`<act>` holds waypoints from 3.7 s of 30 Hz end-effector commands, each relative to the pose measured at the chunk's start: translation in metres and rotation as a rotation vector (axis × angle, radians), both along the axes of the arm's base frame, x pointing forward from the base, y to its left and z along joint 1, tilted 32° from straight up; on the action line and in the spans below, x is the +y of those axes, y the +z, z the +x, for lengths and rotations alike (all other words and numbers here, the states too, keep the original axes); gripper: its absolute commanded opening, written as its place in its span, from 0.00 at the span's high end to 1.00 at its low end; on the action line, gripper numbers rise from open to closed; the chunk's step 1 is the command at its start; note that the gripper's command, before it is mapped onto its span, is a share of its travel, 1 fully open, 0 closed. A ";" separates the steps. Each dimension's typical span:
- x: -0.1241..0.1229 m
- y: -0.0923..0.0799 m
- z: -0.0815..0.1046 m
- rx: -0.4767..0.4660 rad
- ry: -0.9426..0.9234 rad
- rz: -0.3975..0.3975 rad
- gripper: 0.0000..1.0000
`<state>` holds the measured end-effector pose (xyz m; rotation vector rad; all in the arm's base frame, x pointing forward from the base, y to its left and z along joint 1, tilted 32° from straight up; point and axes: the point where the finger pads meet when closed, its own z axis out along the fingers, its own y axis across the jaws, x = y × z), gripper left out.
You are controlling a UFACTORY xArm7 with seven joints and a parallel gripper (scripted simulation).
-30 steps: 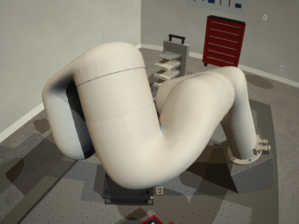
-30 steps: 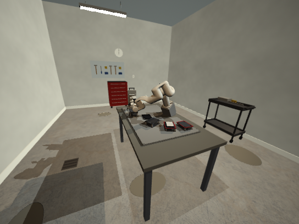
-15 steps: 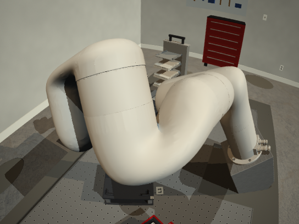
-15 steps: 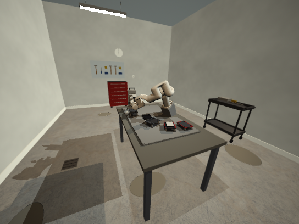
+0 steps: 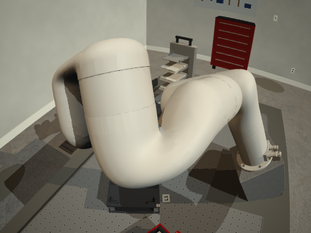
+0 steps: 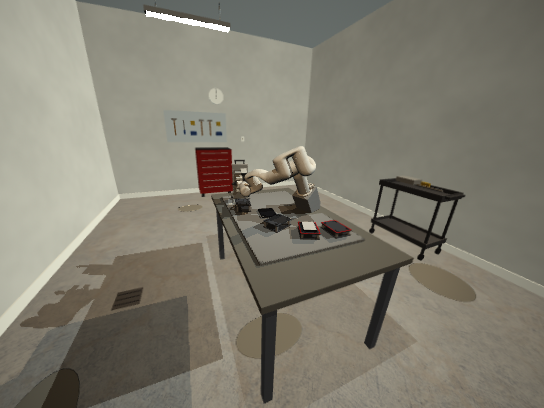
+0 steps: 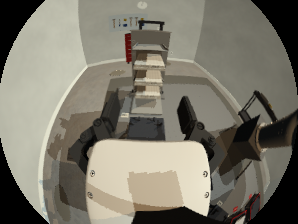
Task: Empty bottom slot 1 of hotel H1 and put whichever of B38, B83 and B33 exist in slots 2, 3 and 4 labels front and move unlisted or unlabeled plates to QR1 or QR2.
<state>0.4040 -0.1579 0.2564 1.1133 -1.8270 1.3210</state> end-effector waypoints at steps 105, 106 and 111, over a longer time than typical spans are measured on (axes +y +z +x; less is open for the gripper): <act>-0.143 0.024 -0.036 -0.003 -0.003 0.000 0.00; -0.143 0.024 -0.036 -0.003 -0.003 0.000 0.00; -0.143 0.024 -0.036 -0.003 -0.003 0.000 0.00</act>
